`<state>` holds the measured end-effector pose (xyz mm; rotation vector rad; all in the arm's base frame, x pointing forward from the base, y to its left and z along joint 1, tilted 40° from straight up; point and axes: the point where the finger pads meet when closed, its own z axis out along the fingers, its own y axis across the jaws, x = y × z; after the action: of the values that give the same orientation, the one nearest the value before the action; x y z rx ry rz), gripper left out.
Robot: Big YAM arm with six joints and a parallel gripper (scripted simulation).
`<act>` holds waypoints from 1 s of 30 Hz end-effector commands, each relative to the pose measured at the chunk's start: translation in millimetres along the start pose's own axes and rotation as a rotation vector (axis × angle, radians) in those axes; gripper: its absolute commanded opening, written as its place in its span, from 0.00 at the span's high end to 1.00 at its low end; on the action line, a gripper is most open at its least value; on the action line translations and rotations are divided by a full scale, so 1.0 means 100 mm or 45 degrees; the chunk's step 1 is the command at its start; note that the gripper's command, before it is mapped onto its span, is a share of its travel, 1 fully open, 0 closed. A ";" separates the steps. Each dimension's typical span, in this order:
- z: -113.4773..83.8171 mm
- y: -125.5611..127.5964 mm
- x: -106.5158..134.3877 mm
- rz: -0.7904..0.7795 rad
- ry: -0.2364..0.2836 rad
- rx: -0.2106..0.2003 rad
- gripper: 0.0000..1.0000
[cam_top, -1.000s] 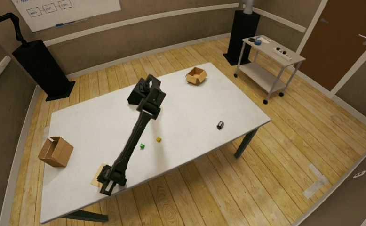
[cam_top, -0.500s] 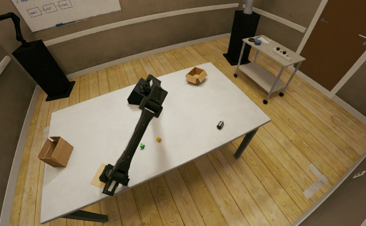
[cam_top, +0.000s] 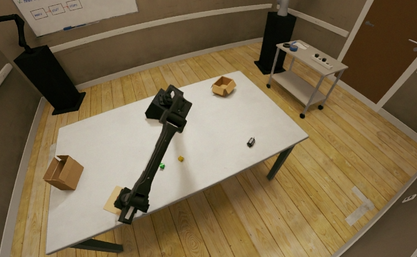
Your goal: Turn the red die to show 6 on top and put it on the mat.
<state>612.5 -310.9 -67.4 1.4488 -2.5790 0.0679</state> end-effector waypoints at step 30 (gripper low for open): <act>-0.20 -0.07 0.77 0.009 -0.444 -0.044 0.61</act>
<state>601.4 -325.2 -32.8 1.5692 -2.8100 -0.2248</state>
